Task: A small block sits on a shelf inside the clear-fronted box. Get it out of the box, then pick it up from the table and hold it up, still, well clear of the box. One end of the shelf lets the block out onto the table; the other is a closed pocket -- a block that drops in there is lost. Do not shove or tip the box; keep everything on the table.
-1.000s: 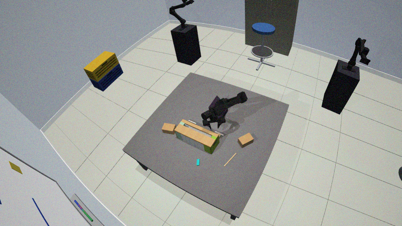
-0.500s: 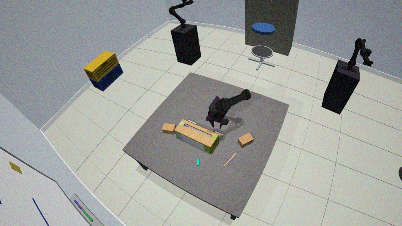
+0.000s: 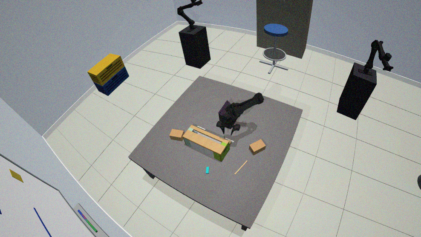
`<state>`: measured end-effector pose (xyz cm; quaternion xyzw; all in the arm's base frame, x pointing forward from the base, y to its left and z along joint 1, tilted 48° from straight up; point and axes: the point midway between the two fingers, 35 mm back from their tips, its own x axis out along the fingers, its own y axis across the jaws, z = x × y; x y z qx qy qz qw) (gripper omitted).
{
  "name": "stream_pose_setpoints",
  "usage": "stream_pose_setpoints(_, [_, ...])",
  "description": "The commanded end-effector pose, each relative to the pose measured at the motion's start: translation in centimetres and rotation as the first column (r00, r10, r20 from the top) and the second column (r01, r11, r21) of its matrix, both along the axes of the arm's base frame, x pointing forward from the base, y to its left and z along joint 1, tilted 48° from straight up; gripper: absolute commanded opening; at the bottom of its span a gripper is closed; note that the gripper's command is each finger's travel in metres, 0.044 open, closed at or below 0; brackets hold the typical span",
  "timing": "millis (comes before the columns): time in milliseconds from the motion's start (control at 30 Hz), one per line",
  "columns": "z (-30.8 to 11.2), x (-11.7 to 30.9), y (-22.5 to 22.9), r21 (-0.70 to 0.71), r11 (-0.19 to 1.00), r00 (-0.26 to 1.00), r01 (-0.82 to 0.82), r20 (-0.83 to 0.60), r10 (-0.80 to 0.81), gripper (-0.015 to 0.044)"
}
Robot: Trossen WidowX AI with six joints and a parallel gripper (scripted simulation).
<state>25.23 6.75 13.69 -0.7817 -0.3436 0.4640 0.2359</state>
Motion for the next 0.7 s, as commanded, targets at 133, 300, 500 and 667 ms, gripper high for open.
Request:
stream_pose_setpoints(133, [-1.3, -0.2, 1.1, -0.407, 0.845, 0.705, -0.348, 0.481, 0.522, 0.0285])
stream_pose_setpoints(300, [-1.9, -0.3, 1.8, -0.686, 0.625, 0.281, -0.371, 0.559, 0.780, 0.0285])
stream_pose_setpoints(500, [-2.5, -0.4, 2.5, -0.858, 0.437, -0.091, -0.269, 0.475, 0.876, 0.0285])
stream_pose_setpoints(667, [-2.9, -0.5, 2.8, -0.935, 0.322, -0.329, -0.148, 0.354, 0.876, 0.0285])
